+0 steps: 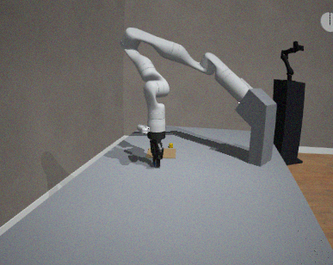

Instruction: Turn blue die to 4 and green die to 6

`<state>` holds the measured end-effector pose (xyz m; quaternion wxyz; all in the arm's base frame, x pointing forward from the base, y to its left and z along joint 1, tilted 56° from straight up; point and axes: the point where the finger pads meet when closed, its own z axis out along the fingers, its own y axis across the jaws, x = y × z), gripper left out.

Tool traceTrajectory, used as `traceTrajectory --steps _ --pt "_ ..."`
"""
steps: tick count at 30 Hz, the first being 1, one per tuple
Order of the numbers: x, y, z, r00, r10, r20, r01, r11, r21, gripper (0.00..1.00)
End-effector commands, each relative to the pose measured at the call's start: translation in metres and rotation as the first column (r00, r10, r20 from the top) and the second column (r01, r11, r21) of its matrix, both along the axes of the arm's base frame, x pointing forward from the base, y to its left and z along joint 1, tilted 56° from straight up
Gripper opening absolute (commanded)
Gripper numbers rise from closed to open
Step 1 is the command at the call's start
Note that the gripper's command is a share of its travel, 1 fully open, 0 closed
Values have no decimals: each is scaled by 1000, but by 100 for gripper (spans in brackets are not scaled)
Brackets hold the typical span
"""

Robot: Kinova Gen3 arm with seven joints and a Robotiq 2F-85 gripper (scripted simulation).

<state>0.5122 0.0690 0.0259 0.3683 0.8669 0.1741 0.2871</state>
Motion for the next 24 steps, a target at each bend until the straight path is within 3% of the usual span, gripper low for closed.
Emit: traceTrajectory --steps 1,2,24 --pt "0 1 0 1000 1 0 -1 1000 1 35" --pt "0 1 0 1000 1 0 -1 1000 1 15" --pt "0 1 0 1000 1 0 -1 1000 1 15"
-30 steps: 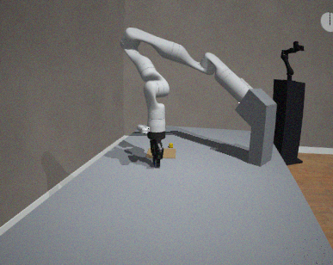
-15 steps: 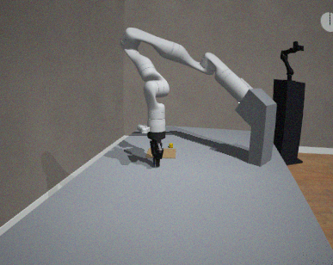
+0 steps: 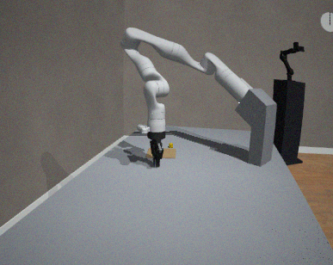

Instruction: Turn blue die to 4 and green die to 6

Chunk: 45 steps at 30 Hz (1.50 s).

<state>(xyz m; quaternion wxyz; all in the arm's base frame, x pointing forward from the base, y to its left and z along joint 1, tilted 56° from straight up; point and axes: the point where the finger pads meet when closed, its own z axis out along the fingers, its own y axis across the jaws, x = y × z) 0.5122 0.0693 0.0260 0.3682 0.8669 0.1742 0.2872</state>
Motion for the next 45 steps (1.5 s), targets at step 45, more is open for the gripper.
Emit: traceTrajectory --steps 45 --pt "-63 54 57 1000 1 0 -1 1000 1 15"
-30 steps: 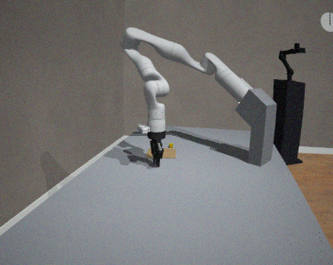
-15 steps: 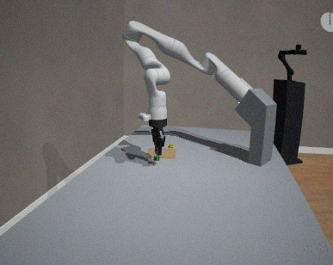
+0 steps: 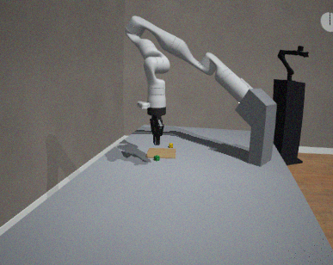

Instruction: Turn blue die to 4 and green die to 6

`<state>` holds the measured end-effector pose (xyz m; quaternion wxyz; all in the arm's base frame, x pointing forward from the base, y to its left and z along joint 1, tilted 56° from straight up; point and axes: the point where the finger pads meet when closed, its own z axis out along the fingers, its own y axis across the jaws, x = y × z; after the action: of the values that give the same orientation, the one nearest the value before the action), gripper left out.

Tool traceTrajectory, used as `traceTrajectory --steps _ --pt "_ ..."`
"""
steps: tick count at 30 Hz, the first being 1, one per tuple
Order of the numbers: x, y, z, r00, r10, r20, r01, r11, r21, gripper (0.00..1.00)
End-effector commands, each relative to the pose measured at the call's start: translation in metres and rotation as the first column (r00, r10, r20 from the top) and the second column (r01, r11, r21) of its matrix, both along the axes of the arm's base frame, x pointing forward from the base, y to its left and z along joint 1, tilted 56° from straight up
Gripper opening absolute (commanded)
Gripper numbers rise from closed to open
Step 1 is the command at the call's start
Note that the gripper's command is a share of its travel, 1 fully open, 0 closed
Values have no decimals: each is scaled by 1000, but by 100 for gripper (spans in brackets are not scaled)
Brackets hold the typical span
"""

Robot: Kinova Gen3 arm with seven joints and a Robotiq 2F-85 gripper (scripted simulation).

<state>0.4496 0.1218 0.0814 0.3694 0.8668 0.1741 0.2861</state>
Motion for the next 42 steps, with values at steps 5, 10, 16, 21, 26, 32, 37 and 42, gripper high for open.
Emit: traceTrajectory --steps 5,10,16,21,26,32,37,42 --pt "0 2 1 1000 3 2 -3 1000 3 15" --pt "-1 -2 4 1000 -3 9 3 1000 9 15" --pt "-4 -19 16 998 -32 44 31 999 41 15" --pt "-14 -52 37 991 -91 101 80 991 104 15" --pt "-31 -91 57 974 -165 155 136 973 186 15" --pt "-46 -118 69 958 -221 182 174 954 246 15" --pt "-61 -138 76 943 -267 197 203 934 295 15" --pt "-65 -143 78 939 -279 201 210 928 308 15"
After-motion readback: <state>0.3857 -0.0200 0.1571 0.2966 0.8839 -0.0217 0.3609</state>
